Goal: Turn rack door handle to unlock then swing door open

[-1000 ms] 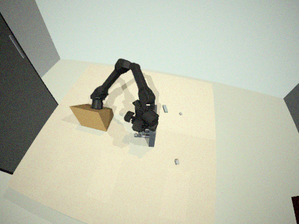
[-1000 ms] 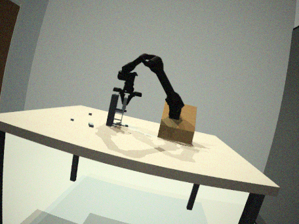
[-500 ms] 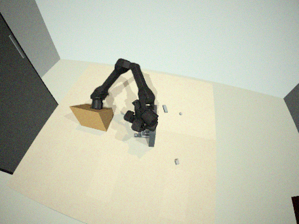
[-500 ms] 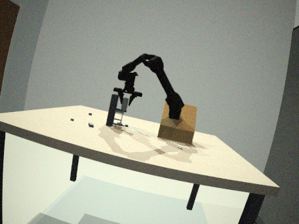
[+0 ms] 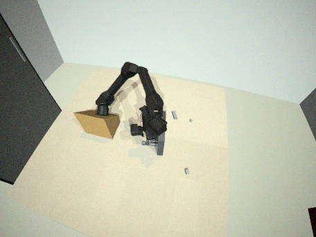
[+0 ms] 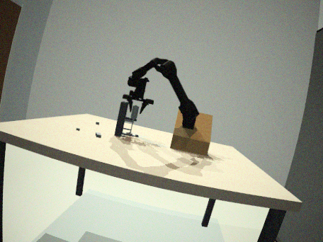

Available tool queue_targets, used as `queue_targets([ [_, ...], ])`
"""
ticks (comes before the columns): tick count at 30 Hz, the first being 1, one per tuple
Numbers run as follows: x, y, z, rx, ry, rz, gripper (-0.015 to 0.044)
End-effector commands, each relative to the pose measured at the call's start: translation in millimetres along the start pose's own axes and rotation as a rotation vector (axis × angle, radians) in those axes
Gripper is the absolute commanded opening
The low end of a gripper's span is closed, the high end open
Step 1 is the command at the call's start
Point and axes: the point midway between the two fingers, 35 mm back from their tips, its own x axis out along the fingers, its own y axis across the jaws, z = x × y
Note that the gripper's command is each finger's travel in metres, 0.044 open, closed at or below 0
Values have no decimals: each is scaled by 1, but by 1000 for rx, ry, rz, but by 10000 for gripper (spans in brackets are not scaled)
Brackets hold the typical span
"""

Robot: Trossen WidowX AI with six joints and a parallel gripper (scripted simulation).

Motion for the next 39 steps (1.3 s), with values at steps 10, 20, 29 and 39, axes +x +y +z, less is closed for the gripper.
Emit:
queue_targets([
  [10, 2, 4, -2, -670, 3, 9, 291],
  [20, 2, 3, -1, -1165, -1, 8, 291],
  [29, 2, 3, -1, -1611, -3, 8, 291],
  [39, 2, 3, -1, -2107, -5, 8, 291],
])
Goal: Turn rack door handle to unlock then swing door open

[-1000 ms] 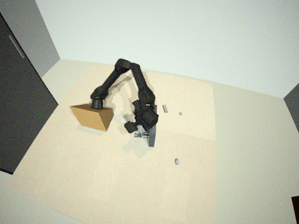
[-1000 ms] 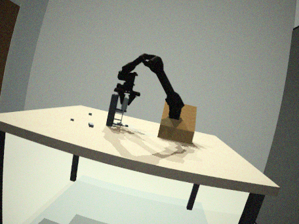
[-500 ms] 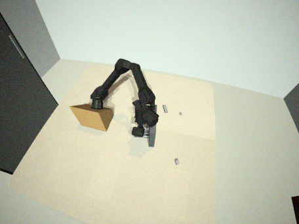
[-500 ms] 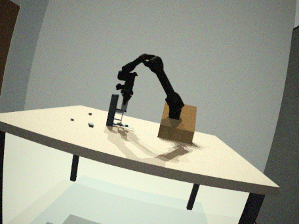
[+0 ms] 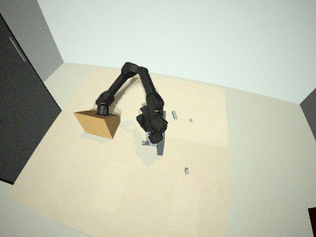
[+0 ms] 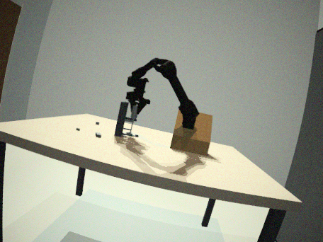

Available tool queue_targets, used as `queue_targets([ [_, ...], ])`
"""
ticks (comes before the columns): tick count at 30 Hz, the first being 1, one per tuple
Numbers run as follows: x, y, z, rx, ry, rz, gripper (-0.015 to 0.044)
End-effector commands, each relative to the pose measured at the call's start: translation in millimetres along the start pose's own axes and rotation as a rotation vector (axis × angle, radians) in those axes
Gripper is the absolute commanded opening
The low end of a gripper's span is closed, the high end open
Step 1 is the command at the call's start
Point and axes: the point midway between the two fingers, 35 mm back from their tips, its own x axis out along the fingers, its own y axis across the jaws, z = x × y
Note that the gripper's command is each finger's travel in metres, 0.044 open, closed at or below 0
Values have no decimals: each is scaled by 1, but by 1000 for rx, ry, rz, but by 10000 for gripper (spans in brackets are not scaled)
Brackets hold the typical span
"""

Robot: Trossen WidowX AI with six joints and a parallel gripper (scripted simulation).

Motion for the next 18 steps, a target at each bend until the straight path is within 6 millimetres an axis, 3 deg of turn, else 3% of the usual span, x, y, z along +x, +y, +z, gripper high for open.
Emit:
queue_targets([
  [1, 0, 0, 0, -212, -5, -1, 291],
  [18, 0, 0, 1, -1054, -6, -2, 291],
])
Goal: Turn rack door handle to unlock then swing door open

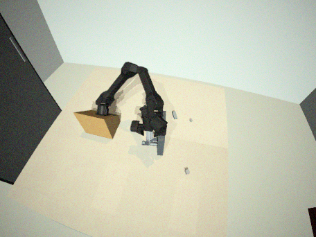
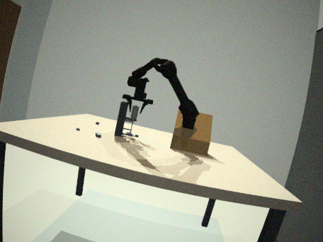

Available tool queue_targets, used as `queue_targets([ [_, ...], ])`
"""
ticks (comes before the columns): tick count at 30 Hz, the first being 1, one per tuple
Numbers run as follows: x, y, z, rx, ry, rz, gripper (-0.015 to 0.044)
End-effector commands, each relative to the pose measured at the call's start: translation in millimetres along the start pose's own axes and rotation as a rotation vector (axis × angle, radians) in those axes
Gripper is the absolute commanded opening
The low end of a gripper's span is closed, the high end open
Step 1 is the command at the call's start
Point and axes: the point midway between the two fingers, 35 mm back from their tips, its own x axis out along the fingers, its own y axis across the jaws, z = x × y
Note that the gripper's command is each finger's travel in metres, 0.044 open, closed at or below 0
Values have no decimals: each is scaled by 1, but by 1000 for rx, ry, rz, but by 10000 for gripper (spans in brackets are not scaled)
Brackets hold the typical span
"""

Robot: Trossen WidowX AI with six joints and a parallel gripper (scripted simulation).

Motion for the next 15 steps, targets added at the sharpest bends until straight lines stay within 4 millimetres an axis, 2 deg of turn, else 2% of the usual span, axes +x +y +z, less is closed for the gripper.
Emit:
queue_targets([
  [1, 2, -2, 2, -210, -5, -3, 291],
  [15, 2, -2, 2, -242, -5, -3, 284],
])
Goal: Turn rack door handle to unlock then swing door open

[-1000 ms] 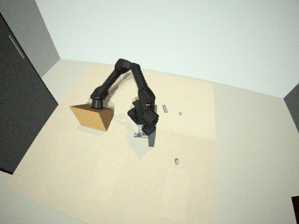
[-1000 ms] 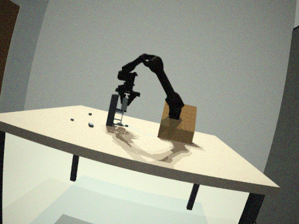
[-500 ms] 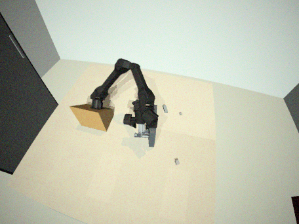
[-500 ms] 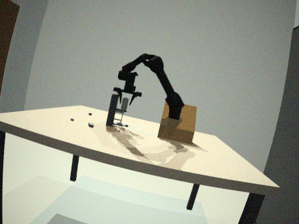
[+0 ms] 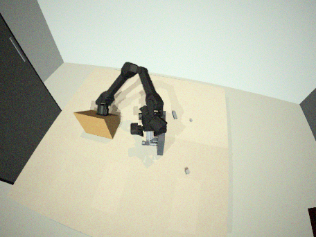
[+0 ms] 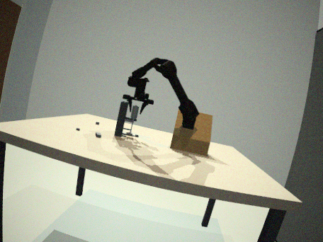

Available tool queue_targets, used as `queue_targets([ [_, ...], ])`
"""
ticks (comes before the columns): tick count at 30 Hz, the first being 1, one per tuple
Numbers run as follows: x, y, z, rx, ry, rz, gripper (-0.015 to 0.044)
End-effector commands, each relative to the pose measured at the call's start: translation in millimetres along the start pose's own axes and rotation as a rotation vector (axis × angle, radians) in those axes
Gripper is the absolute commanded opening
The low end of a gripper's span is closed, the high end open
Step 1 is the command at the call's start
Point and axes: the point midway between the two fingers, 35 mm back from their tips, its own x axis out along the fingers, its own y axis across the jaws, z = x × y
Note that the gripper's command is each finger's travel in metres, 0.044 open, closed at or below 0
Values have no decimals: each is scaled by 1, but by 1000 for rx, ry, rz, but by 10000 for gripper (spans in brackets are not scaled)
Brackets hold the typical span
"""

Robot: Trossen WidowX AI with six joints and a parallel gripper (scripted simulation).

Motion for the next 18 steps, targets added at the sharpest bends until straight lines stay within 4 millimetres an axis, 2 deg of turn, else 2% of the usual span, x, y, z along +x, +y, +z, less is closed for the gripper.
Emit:
queue_targets([
  [1, 2, -3, 2, -23, -4, -7, 277],
  [18, 2, -3, 2, -23, -4, -7, 164],
])
